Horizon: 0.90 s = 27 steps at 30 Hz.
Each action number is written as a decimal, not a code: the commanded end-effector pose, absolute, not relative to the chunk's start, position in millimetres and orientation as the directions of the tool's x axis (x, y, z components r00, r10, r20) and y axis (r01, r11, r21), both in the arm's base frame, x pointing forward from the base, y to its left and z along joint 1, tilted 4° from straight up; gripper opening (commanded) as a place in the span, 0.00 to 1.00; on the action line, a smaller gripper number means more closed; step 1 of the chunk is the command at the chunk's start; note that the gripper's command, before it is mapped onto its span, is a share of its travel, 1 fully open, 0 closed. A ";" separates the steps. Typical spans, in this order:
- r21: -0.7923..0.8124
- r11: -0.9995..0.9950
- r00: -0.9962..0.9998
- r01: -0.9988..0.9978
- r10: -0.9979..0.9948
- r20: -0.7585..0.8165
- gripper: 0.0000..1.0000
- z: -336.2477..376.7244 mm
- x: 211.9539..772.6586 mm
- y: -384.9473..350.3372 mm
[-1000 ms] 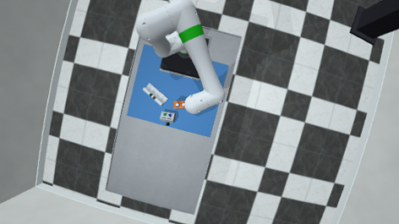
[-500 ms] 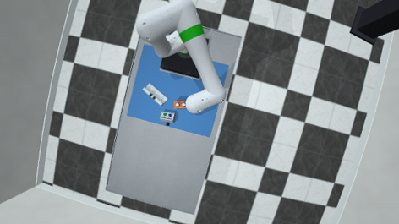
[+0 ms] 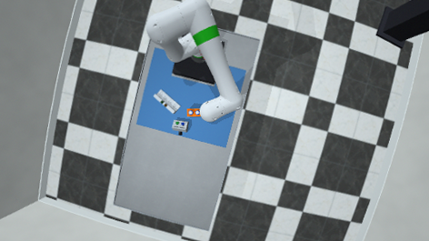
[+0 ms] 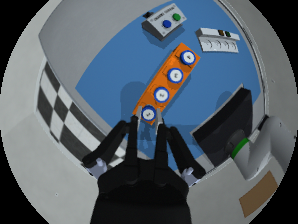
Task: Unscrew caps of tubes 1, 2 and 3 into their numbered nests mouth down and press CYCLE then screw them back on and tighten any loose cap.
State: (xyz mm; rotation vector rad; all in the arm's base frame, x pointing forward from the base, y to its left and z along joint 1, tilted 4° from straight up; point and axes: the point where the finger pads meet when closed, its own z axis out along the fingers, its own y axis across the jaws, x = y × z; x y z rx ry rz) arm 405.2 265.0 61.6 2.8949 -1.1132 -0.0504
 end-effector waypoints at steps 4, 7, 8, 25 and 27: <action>0.047 -0.791 0.790 -0.610 -0.612 -0.041 0.00 61.7 405.8 265.0; 0.047 -0.791 0.790 -0.610 -0.612 -0.041 0.35 61.7 405.8 265.0; 0.047 -0.791 0.790 -0.610 -0.612 -0.041 0.35 61.7 405.8 265.0; 0.061 -0.401 0.401 -0.914 -0.916 -0.014 0.35 61.8 405.8 265.0; 0.062 -0.323 0.323 -0.944 -0.946 -0.009 0.35 61.8 405.8 265.0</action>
